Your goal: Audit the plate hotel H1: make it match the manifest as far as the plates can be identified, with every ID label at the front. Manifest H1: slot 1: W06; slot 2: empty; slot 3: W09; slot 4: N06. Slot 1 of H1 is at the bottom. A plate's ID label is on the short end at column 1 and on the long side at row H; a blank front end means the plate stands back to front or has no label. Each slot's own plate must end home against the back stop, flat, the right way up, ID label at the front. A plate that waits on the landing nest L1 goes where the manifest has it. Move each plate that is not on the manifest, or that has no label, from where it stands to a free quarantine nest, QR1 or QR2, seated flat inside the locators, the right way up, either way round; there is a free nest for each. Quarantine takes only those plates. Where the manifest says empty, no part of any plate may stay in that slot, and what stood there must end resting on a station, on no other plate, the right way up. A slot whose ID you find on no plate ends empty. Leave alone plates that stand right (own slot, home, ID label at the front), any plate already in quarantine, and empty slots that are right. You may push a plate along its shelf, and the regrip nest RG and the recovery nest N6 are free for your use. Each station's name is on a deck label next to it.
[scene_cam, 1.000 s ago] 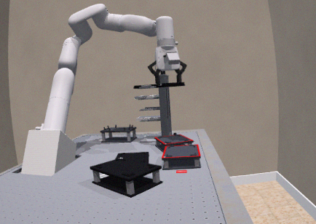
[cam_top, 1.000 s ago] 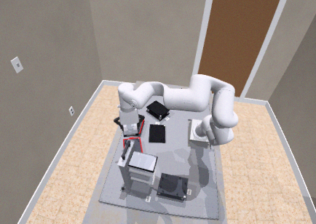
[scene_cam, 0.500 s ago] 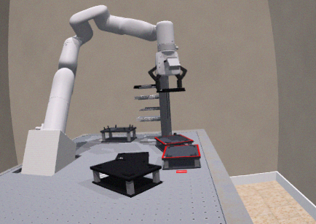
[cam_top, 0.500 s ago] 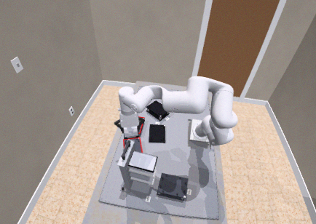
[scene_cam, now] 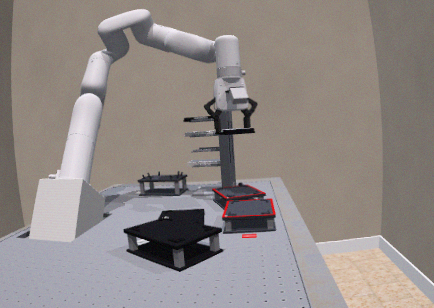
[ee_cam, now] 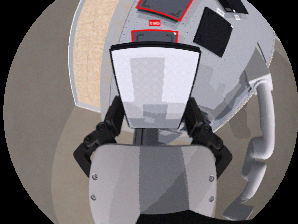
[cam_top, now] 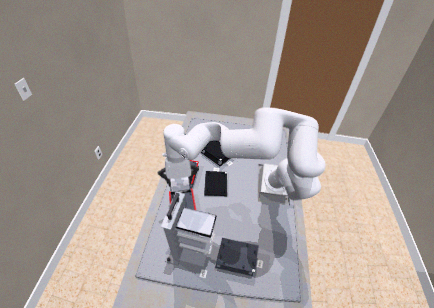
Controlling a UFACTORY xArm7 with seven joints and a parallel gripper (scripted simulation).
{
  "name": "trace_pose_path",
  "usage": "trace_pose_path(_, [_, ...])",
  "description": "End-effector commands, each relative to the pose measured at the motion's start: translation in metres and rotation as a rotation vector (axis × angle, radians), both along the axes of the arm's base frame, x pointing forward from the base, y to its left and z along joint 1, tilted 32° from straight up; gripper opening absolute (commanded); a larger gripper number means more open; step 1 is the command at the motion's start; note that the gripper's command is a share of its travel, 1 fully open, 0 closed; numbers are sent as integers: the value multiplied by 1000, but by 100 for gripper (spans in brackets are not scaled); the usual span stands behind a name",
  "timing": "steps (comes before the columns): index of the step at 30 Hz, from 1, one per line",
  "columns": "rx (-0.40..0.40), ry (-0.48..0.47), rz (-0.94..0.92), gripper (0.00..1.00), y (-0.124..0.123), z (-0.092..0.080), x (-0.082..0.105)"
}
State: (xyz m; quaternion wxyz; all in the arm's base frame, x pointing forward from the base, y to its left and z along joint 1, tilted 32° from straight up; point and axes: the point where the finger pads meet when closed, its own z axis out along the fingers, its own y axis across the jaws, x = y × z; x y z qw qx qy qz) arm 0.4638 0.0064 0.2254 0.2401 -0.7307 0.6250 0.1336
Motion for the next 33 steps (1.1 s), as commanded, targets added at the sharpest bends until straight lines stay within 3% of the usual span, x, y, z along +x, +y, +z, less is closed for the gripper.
trace_pose_path(1, [0, -4, -3, 0, 2, -4, 2])
trace_pose_path(33, [0, -4, -3, 0, 26, -43, 7])
